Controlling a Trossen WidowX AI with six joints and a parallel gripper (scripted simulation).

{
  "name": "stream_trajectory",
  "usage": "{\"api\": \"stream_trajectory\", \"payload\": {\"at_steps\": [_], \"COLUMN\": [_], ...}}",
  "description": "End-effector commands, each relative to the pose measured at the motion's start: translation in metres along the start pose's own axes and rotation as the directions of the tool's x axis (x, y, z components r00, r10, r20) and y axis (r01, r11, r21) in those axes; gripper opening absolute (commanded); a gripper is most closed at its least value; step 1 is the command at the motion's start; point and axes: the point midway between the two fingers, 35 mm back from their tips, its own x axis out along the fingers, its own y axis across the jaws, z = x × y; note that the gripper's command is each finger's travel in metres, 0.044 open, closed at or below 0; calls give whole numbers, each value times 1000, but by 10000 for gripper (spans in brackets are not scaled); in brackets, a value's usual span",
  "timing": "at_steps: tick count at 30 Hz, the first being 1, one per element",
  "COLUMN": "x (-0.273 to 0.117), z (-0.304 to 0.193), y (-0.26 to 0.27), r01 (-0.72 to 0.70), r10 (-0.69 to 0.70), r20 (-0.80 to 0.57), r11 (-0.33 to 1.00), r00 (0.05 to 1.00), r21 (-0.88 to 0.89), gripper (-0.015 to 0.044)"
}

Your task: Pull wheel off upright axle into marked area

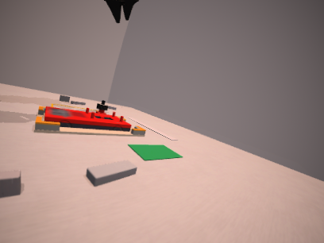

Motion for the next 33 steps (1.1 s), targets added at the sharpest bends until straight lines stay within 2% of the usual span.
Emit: {"api": "stream_trajectory", "payload": {"at_steps": [1, 8, 14, 33], "x": [55, 130, 183, 192], "z": [9, 23, 28, 21], "y": [-25, -76, -128, -135], "r01": [179, 377, 453, 456], "r10": [-187, -451, -637, -655], "r20": [31, 62, 72, 72], "r11": [968, 807, 617, 596], "r00": [982, 890, 767, 752], "r21": [176, 455, 643, 661], "gripper": [300, 300, 300, 300]}}
